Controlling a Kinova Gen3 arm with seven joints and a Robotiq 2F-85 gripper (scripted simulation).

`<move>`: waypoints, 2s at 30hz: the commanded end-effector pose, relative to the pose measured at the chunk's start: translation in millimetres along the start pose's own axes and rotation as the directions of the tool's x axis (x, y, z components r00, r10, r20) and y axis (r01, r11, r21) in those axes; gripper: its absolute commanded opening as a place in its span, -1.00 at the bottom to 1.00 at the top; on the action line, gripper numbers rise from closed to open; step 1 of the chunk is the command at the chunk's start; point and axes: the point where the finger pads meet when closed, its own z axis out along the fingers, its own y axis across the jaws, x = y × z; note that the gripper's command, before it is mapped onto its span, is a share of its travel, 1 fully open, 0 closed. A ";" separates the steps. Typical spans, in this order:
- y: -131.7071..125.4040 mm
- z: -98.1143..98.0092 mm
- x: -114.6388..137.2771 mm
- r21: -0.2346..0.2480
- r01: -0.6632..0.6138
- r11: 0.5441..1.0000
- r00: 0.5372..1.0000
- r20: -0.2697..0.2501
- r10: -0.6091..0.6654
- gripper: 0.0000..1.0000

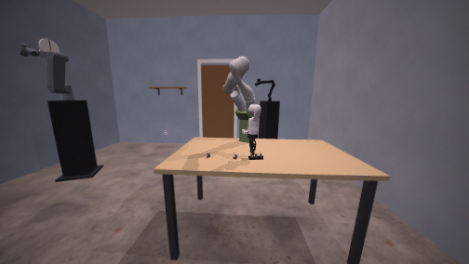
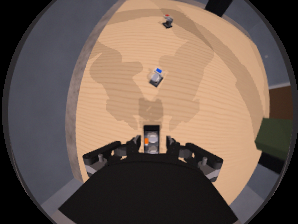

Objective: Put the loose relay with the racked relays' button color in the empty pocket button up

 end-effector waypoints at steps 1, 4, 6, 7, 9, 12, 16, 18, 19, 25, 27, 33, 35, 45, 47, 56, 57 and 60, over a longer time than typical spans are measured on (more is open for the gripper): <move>-2.9 -8.6 -0.2 0.006 0.009 1.000 1.000 0.001 -0.009 0.06; -2.8 -18.2 -0.2 0.006 0.010 1.000 1.000 0.001 -0.010 0.06; -2.6 -24.8 -0.3 0.006 0.010 1.000 1.000 0.001 -0.010 0.06; -2.6 -28.0 -0.3 0.006 0.010 1.000 1.000 0.001 -0.010 0.06; -2.5 -34.3 -0.3 0.006 0.010 1.000 1.000 0.001 -0.010 0.06; -2.4 -43.0 -0.3 0.006 0.009 1.000 1.000 0.002 -0.009 0.06; -2.2 -52.4 -0.4 0.006 0.005 1.000 1.000 0.002 -0.005 0.06; -2.2 -52.4 -0.4 0.006 0.005 1.000 1.000 0.002 -0.005 0.06; -2.7 -54.3 -0.8 0.008 -0.003 1.000 1.000 0.003 0.003 0.06; -3.0 -61.8 -1.2 0.009 -0.001 1.000 1.000 0.004 0.001 0.06; -2.8 -62.7 -1.5 0.009 0.002 1.000 1.000 0.005 -0.002 0.06; -2.0 -62.5 -2.2 0.009 0.008 1.000 1.000 0.005 -0.008 0.06; -2.0 -62.5 -2.2 0.009 0.008 1.000 1.000 0.005 -0.008 0.06; -2.0 -62.4 -2.2 0.009 0.008 1.000 1.000 0.005 -0.008 0.06; -2.0 -62.4 -2.2 0.009 0.008 1.000 1.000 0.005 -0.008 0.06; -2.0 -62.4 -2.2 0.009 0.008 1.000 1.000 0.005 -0.008 0.06; -2.0 -62.4 -2.2 0.009 0.008 1.000 1.000 0.005 -0.008 0.06; -2.0 -62.4 -2.2 0.009 0.008 1.000 1.000 0.005 -0.008 0.06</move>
